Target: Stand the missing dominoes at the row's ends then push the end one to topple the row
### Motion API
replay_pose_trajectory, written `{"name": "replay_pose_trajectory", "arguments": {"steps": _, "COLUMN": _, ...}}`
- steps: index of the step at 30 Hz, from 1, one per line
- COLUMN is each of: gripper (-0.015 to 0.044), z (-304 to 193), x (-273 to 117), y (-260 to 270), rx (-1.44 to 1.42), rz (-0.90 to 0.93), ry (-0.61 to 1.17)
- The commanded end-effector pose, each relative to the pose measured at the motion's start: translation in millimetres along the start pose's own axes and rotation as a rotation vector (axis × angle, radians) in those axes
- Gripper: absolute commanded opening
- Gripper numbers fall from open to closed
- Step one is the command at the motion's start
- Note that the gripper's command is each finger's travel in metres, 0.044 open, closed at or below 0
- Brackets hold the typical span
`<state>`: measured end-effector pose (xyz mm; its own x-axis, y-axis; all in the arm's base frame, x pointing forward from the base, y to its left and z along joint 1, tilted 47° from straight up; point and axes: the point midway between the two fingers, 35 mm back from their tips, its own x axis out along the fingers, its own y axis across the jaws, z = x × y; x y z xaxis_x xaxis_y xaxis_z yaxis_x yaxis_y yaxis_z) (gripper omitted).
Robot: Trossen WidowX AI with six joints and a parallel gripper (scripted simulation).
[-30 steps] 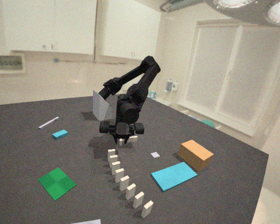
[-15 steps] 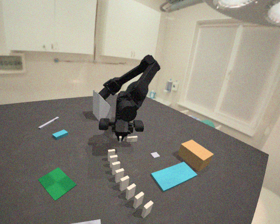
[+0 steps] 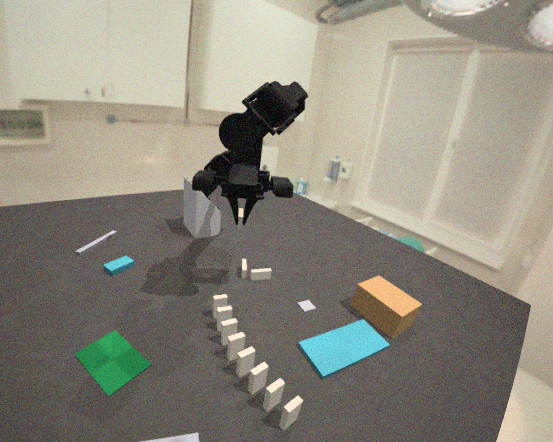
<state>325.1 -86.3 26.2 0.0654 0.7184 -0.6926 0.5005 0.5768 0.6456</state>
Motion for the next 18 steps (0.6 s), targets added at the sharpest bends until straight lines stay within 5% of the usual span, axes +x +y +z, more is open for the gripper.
{"name": "replay_pose_trajectory", "arguments": {"steps": 1, "gripper": 0.0029, "z": -8.1, "x": -2.6, "y": 25.9, "rx": -0.033, "rz": -0.014, "ry": 0.007}}
{"name": "replay_pose_trajectory", "arguments": {"steps": 13, "gripper": 0.0029, "z": -125.5, "x": -3.2, "y": 193.6, "rx": -0.267, "rz": -0.002, "ry": 0.012}}
{"name": "replay_pose_trajectory", "arguments": {"steps": 18, "gripper": 0.0029, "z": -144.8, "x": -3.6, "y": 207.3, "rx": -0.295, "rz": 0.007, "ry": 0.018}}
